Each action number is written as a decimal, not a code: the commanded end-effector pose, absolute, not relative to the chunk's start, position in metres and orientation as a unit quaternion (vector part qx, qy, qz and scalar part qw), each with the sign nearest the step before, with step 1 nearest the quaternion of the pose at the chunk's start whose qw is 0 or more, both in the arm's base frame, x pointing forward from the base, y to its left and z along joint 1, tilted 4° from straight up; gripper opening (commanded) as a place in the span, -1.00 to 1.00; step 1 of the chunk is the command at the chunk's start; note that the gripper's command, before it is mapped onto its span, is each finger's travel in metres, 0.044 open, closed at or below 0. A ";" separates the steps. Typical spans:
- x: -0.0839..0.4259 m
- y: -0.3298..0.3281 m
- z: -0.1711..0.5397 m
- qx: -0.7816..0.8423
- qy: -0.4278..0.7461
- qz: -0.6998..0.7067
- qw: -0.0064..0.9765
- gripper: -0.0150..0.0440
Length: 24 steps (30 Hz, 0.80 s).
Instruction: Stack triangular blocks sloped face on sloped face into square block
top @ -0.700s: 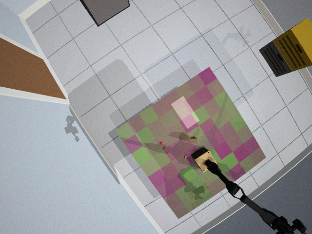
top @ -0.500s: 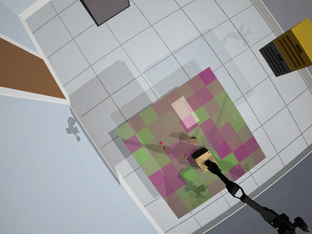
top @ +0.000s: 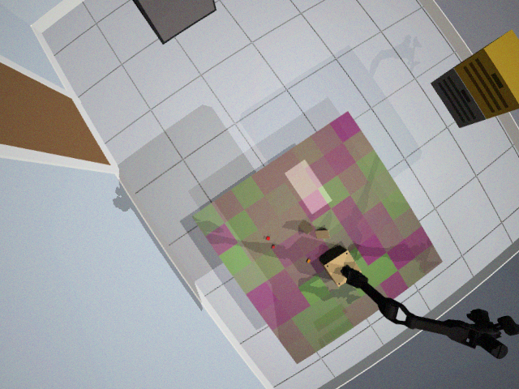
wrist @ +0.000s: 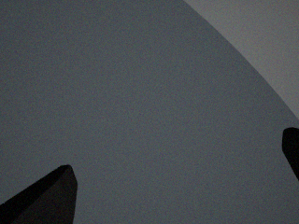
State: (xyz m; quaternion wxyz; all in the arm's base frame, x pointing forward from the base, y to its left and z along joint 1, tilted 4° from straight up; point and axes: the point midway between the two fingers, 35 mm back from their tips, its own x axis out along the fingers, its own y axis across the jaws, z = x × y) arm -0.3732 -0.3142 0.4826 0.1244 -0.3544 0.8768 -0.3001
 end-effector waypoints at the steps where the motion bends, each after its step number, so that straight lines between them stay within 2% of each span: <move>1: -0.336 -0.365 0.453 -0.382 0.839 -0.329 0.206 1.00; 13: -0.181 -0.474 0.374 -0.417 0.711 -0.361 0.435 1.00; 24: -0.010 -0.504 0.304 -0.389 0.612 -0.312 0.614 1.00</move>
